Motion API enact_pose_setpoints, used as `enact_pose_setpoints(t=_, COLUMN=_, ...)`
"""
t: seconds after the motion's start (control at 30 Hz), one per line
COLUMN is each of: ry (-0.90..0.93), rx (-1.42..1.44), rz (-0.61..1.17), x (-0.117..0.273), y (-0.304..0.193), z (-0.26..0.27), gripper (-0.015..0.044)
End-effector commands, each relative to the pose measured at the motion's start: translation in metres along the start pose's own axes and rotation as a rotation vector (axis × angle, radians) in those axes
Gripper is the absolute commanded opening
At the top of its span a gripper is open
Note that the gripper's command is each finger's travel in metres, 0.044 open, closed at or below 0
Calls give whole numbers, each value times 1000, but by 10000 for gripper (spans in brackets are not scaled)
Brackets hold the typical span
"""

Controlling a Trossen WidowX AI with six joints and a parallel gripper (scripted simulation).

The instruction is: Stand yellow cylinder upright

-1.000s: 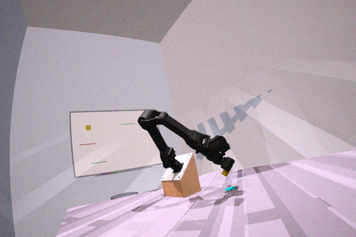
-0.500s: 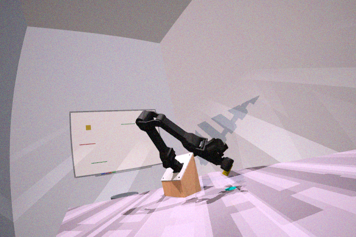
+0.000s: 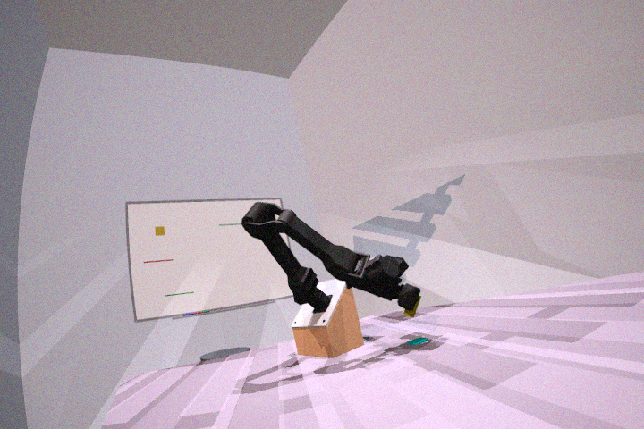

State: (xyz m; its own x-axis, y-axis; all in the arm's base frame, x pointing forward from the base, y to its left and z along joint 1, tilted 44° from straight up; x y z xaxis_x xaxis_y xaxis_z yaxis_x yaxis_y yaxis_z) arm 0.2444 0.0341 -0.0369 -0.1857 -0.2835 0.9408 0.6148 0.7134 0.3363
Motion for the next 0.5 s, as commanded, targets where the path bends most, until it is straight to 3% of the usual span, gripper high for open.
enact_pose_setpoints(t=0.0, ry=-2, rx=15, rz=-33, x=3, y=0, z=1, gripper=105)
enact_pose_setpoints(t=0.47, ry=-16, rx=55, rz=-131, x=9, y=-4, z=1, gripper=105)
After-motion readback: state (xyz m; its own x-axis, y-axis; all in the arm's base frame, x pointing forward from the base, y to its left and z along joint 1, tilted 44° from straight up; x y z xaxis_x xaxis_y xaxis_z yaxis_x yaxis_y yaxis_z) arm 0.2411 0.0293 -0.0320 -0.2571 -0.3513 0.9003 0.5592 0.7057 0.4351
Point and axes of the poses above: the point midway between the two fingers, 35 mm back from their tips, its own x axis back along the fingers, its own z axis across the jaws, y = z × x, the point moved 5 cm from there along x, back along the fingers, and after that the axes turned 10 degrees about -x, right-handed, at the moved point
